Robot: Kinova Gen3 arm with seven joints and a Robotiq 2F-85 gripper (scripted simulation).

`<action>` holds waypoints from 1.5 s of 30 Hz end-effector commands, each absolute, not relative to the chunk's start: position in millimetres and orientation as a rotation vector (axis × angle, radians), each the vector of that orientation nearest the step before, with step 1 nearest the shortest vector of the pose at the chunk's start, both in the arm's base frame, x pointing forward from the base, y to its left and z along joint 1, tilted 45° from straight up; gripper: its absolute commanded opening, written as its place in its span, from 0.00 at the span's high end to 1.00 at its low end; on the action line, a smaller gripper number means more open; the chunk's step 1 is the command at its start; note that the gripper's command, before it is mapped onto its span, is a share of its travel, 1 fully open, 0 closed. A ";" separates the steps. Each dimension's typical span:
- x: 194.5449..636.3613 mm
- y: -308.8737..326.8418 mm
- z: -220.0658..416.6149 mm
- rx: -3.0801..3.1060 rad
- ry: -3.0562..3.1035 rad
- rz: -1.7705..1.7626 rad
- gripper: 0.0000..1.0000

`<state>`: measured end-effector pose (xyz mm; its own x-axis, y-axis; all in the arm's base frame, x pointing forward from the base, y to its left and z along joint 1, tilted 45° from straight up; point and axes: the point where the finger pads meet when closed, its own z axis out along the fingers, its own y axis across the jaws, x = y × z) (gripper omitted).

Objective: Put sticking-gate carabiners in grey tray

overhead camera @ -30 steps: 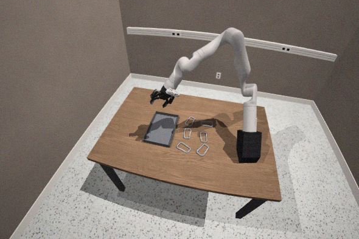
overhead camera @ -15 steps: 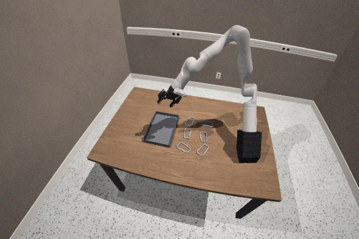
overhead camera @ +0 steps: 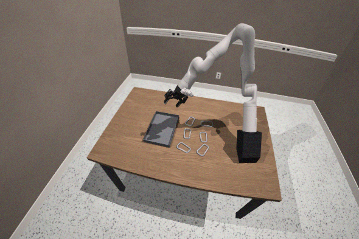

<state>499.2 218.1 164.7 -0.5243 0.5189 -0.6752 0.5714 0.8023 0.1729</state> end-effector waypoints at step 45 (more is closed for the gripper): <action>392.1 188.5 174.2 0.586 2.410 -0.312 0.00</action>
